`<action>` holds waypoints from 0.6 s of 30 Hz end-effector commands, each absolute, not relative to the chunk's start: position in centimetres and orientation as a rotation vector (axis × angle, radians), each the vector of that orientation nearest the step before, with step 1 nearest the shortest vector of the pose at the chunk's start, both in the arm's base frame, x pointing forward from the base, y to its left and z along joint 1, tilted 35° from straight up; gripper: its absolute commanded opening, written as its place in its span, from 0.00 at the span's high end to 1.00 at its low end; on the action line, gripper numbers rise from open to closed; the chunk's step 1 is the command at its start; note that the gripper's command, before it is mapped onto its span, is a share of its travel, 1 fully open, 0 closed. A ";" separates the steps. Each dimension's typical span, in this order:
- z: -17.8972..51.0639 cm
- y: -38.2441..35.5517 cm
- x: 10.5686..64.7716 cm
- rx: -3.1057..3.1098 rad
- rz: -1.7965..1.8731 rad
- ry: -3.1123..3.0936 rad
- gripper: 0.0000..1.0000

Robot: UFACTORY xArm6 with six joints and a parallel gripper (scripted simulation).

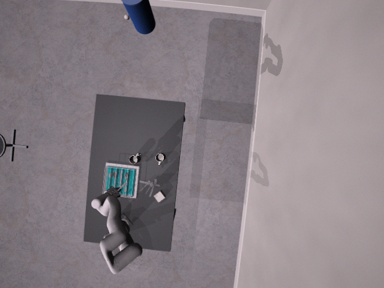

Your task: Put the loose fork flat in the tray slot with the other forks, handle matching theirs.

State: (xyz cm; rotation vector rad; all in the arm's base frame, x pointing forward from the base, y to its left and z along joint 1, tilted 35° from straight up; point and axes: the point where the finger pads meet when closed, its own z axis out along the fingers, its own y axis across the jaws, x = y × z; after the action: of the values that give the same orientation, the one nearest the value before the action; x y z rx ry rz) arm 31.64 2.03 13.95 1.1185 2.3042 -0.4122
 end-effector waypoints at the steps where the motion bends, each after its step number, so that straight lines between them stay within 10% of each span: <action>1: 14.1 2.1 31.7 0.803 -0.500 2.483 0.95; 18: 14.0 2.1 31.7 -0.094 -0.746 2.685 0.95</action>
State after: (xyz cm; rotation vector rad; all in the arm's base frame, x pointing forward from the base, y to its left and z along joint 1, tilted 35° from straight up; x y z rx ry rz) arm 31.66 2.03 13.96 0.2174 2.6183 -0.6961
